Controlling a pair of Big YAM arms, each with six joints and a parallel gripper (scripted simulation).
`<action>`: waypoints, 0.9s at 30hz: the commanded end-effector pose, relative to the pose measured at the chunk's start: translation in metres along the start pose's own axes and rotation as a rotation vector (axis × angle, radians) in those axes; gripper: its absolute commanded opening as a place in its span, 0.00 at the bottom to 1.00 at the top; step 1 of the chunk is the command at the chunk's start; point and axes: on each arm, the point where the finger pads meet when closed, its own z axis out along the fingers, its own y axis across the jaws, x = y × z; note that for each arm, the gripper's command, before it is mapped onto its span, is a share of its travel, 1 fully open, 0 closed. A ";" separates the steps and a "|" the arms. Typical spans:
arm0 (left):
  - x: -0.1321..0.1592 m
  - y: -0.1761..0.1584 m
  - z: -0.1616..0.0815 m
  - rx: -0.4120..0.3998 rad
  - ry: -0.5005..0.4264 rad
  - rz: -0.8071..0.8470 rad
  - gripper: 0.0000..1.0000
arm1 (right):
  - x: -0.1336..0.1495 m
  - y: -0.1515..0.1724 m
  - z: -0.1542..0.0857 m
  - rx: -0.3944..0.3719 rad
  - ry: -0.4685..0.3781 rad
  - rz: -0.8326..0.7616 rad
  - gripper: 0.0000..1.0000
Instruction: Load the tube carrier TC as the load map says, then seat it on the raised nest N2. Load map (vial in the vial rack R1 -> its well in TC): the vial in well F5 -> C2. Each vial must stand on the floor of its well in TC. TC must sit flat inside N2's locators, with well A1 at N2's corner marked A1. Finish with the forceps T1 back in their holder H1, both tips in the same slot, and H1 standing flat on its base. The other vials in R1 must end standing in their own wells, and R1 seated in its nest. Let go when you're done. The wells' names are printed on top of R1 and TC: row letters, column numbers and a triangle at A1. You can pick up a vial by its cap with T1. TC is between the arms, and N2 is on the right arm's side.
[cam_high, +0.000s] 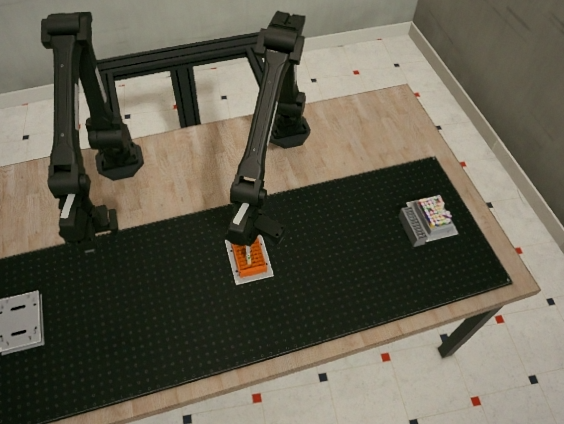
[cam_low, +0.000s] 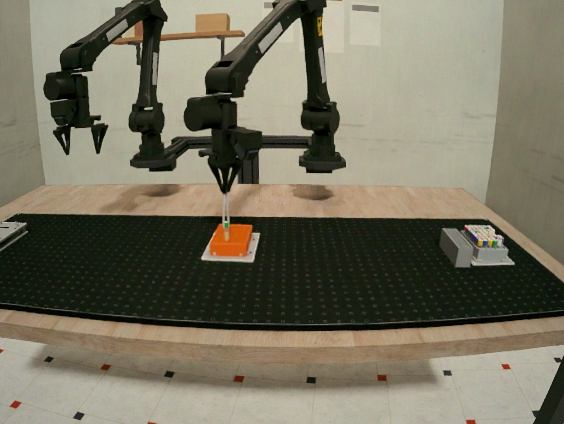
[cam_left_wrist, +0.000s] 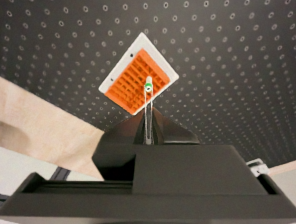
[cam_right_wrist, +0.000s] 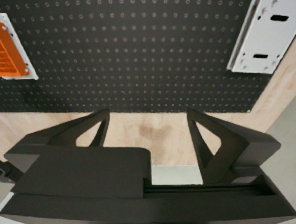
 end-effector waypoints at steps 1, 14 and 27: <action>-0.013 -0.020 -0.013 0.032 -0.007 -0.006 0.09 | -0.001 0.000 0.000 -0.004 0.014 -0.008 1.00; -0.014 -0.021 -0.013 0.034 -0.008 -0.005 0.09 | -0.001 0.000 0.000 -0.004 0.014 -0.008 1.00; -0.015 -0.021 -0.013 0.034 -0.008 -0.005 0.09 | -0.001 0.000 0.000 -0.004 0.014 -0.008 1.00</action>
